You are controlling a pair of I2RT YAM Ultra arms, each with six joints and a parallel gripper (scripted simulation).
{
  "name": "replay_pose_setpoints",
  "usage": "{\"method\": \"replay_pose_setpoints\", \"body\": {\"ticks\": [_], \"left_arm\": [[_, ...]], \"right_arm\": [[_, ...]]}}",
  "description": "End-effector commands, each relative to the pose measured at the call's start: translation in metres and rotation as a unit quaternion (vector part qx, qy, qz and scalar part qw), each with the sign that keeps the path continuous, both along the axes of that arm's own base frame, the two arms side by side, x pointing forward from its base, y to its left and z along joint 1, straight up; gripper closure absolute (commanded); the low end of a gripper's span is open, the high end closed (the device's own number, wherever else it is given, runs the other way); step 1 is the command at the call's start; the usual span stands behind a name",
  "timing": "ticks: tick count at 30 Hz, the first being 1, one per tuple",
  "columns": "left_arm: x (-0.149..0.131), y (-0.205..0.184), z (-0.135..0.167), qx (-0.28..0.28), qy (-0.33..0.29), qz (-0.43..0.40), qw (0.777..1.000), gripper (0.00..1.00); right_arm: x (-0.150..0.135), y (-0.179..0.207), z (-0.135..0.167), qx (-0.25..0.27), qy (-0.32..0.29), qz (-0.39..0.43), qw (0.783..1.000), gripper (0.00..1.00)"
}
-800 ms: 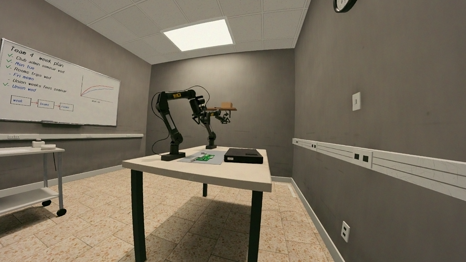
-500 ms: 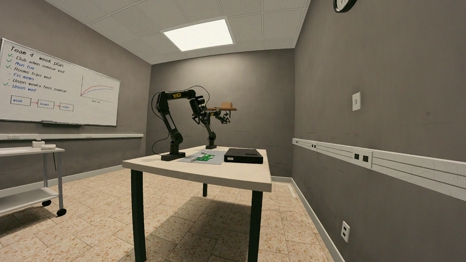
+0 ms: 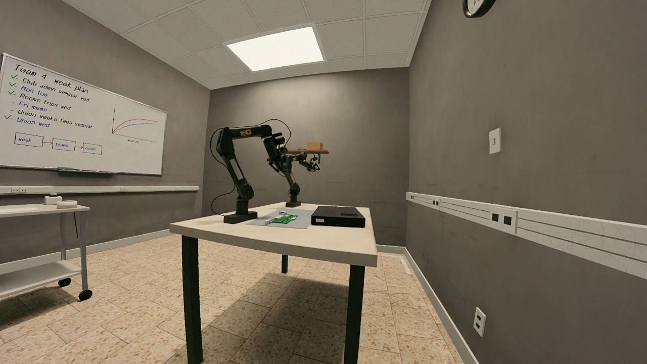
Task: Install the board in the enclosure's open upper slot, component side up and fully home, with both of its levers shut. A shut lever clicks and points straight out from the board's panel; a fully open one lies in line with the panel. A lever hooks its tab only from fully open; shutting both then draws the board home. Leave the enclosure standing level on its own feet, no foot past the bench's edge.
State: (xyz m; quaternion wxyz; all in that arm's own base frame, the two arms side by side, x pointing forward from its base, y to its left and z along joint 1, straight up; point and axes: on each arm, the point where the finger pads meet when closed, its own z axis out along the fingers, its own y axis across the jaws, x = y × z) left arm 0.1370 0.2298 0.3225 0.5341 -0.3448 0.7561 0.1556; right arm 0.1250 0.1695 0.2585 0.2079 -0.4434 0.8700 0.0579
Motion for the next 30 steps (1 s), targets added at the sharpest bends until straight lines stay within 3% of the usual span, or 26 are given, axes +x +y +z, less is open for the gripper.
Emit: {"method": "replay_pose_setpoints", "body": {"ticks": [1, 8, 10, 14, 24, 27, 30], "left_arm": [[0.010, 0.005, -0.003, 0.010, 0.001, -0.012, 1.000, 0.00], [0.066, -0.017, -0.018, 0.029, 0.003, -0.108, 0.994, 0.00], [0.066, -0.017, -0.018, 0.029, 0.003, -0.108, 0.994, 0.00], [0.100, -0.038, -0.026, 0.044, 0.000, -0.166, 0.985, 0.00], [0.177, -0.135, -0.051, 0.075, -0.023, -0.328, 0.941, 0.00], [0.182, -0.147, -0.053, 0.079, -0.028, -0.343, 0.936, 0.00], [0.196, -0.192, -0.061, 0.085, -0.041, -0.399, 0.912, 0.00]], "right_arm": [[0.009, 0.016, -0.015, -0.005, 0.000, 0.065, 0.998, 0.53], [0.040, 0.018, -0.079, -0.040, 0.021, 0.178, 0.983, 0.53], [0.040, 0.018, -0.079, -0.040, 0.021, 0.178, 0.983, 0.53], [0.054, 0.013, -0.114, -0.040, 0.025, 0.243, 0.969, 0.53], [0.067, -0.018, -0.191, -0.015, 0.029, 0.354, 0.935, 0.53], [0.067, -0.020, -0.196, -0.011, 0.028, 0.362, 0.932, 0.53], [0.064, -0.029, -0.211, -0.001, 0.026, 0.378, 0.925, 0.53]]}}
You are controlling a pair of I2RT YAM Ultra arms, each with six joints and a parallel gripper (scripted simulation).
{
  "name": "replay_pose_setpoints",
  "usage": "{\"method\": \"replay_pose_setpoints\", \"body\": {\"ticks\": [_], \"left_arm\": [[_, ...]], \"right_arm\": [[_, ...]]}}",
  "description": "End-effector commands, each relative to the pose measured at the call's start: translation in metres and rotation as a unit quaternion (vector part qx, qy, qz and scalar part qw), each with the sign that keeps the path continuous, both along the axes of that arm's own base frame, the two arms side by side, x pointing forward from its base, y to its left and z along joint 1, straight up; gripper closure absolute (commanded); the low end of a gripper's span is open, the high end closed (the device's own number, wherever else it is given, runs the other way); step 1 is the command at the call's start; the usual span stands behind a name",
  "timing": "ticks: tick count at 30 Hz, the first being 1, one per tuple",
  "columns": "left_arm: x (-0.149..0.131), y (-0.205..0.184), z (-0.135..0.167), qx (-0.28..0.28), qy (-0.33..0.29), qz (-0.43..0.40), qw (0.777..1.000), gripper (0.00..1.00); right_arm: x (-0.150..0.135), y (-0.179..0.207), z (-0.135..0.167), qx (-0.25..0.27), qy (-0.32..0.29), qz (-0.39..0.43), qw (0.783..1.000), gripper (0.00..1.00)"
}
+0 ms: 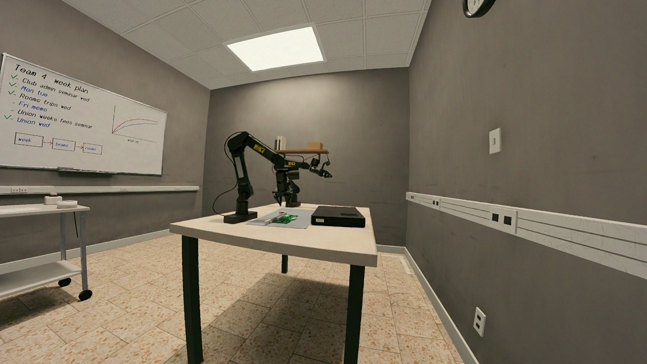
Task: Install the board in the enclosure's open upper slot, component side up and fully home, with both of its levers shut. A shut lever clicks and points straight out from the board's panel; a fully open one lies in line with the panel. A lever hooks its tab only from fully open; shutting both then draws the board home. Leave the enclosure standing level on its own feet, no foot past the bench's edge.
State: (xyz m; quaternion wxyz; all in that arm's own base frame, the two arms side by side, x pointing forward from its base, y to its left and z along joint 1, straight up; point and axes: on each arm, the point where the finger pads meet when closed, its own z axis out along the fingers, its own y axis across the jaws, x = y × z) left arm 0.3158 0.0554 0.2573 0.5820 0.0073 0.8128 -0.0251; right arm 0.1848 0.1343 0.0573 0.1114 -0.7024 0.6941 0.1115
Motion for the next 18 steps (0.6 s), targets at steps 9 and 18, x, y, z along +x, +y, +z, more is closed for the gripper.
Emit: {"method": "replay_pose_setpoints", "body": {"ticks": [9, 18], "left_arm": [[0.016, -0.141, -0.024, 0.009, -0.059, -0.166, 0.984, 0.00], [-0.027, -0.238, -0.043, -0.005, -0.077, -0.296, 0.952, 0.00]], "right_arm": [[-0.006, -0.011, -0.036, 0.063, 0.004, 0.069, 0.996, 0.53], [-0.010, -0.015, -0.041, 0.064, 0.012, 0.065, 0.996, 0.53]]}}
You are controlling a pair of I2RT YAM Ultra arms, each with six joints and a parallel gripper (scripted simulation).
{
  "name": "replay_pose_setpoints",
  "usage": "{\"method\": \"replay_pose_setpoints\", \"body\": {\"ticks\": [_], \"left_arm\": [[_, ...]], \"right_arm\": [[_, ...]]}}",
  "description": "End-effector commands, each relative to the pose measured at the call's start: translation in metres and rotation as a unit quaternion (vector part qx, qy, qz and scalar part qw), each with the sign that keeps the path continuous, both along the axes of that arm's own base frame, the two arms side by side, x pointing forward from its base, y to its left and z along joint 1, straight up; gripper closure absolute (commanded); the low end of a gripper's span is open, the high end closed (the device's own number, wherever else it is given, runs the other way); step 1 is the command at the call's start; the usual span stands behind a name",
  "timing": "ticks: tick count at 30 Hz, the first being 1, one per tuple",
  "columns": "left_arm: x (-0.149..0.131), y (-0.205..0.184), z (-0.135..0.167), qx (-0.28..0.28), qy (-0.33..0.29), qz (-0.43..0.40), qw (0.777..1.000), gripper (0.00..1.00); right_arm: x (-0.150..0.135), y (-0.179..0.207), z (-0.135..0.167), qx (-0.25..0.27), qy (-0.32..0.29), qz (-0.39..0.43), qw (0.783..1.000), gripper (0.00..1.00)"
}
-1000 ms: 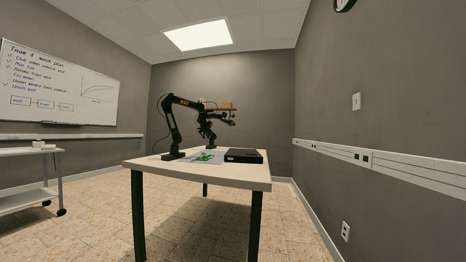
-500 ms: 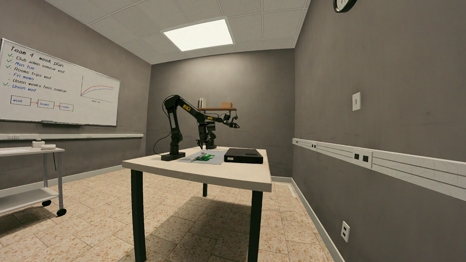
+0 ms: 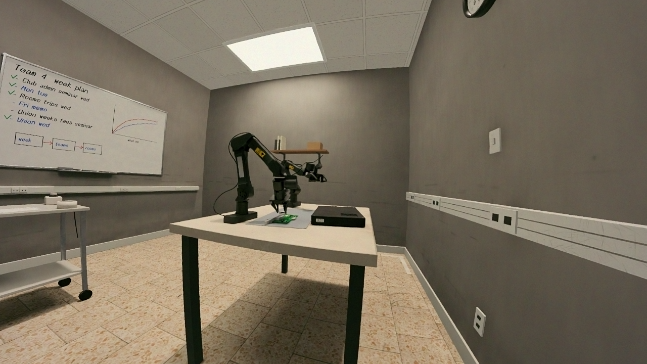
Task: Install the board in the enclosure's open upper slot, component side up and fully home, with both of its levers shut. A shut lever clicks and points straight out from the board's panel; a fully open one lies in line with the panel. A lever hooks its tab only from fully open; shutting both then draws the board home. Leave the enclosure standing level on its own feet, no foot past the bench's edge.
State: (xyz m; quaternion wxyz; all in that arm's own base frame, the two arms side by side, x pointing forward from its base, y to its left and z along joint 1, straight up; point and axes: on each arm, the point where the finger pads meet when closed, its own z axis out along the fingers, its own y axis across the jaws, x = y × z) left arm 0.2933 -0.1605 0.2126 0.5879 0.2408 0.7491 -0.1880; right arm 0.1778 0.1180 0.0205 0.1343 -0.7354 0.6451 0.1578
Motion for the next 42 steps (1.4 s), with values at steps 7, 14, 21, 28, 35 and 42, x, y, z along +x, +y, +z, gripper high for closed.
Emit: {"method": "replay_pose_setpoints", "body": {"ticks": [7, 14, 21, 28, 35, 42], "left_arm": [[-0.073, -0.094, -0.018, -0.032, -0.037, -0.136, 0.989, 0.00], [-0.138, -0.132, -0.031, -0.043, -0.035, -0.235, 0.970, 0.00], [-0.191, -0.148, -0.044, -0.046, -0.029, -0.310, 0.949, 0.00], [-0.197, -0.149, -0.050, -0.038, -0.023, -0.320, 0.946, 0.00], [-0.197, -0.149, -0.050, -0.038, -0.024, -0.320, 0.946, 0.00], [-0.197, -0.149, -0.050, -0.038, -0.024, -0.320, 0.946, 0.00]], "right_arm": [[-0.005, 0.000, -0.006, 0.013, 0.008, 0.004, 1.000, 0.53], [-0.005, 0.000, -0.006, 0.013, 0.009, 0.004, 1.000, 0.53], [-0.005, 0.000, -0.006, 0.013, 0.009, 0.003, 1.000, 0.53], [-0.006, 0.002, -0.007, 0.013, 0.009, 0.003, 1.000, 0.53], [-0.009, 0.006, -0.014, 0.013, 0.010, 0.004, 1.000, 0.53], [-0.011, 0.008, -0.024, 0.009, 0.009, 0.003, 1.000, 0.53]]}}
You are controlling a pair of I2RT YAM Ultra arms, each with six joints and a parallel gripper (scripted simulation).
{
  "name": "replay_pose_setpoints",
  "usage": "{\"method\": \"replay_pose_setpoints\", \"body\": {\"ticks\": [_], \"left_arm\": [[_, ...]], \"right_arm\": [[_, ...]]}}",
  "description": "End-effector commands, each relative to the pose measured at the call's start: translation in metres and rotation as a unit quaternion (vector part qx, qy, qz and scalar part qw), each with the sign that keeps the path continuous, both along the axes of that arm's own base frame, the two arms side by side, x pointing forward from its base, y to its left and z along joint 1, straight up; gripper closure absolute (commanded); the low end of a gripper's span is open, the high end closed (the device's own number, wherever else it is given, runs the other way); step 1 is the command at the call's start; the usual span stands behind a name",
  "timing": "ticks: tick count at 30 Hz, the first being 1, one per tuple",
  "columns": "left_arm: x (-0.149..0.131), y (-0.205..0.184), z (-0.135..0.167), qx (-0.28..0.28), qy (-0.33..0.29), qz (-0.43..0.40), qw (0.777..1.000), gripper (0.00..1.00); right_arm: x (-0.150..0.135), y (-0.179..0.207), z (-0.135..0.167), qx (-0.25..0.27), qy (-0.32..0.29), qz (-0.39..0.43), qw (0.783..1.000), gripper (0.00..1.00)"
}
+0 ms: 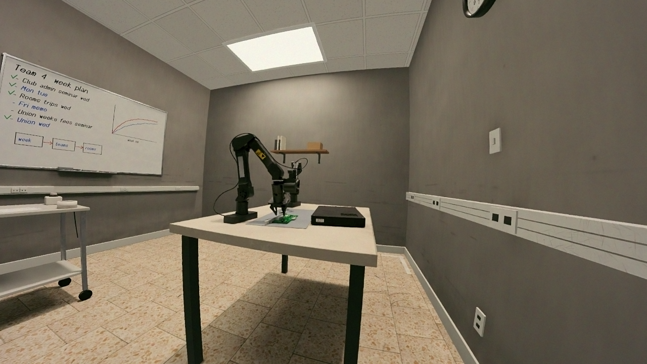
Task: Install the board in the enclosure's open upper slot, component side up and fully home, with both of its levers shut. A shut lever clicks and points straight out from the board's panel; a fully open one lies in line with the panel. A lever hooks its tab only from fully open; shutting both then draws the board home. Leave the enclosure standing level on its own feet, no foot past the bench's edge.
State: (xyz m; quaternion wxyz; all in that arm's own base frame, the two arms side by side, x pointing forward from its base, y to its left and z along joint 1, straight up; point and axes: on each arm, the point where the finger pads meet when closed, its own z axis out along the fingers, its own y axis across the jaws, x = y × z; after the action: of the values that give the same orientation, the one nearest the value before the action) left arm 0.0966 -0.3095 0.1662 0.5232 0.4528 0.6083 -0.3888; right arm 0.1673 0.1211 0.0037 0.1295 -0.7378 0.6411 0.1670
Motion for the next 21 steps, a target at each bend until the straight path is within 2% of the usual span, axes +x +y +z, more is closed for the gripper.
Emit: {"method": "replay_pose_setpoints", "body": {"ticks": [1, 12, 13, 15, 16, 21], "left_arm": [[-0.0003, 0.0001, -0.0031, 0.000, 0.003, 0.003, 1.000, 0.00], [-0.0003, 0.0001, -0.0031, 0.000, 0.003, 0.003, 1.000, 0.00], [-0.0003, 0.0001, -0.0031, 0.000, 0.003, 0.003, 1.000, 0.00], [-0.0003, 0.0001, -0.0031, 0.000, 0.003, 0.003, 1.000, 0.00], [-0.0003, 0.0001, -0.0031, 0.000, 0.003, 0.003, 1.000, 0.00], [-0.0003, 0.0001, -0.0031, 0.000, 0.003, 0.003, 1.000, 0.00]], "right_arm": [[-0.0006, 0.0058, -0.0082, 0.006, 0.000, -0.003, 1.000, 0.53], [-0.0009, 0.0070, -0.0108, 0.006, 0.000, -0.003, 1.000, 0.53], [-0.0009, 0.0070, -0.0108, 0.006, 0.000, -0.003, 1.000, 0.61], [-0.0009, 0.0070, -0.0108, 0.006, 0.000, -0.003, 1.000, 0.61], [-0.0010, 0.0070, -0.0108, 0.006, 0.001, -0.003, 1.000, 0.65], [0.0032, 0.0063, -0.0085, 0.007, -0.003, -0.002, 1.000, 0.70]]}}
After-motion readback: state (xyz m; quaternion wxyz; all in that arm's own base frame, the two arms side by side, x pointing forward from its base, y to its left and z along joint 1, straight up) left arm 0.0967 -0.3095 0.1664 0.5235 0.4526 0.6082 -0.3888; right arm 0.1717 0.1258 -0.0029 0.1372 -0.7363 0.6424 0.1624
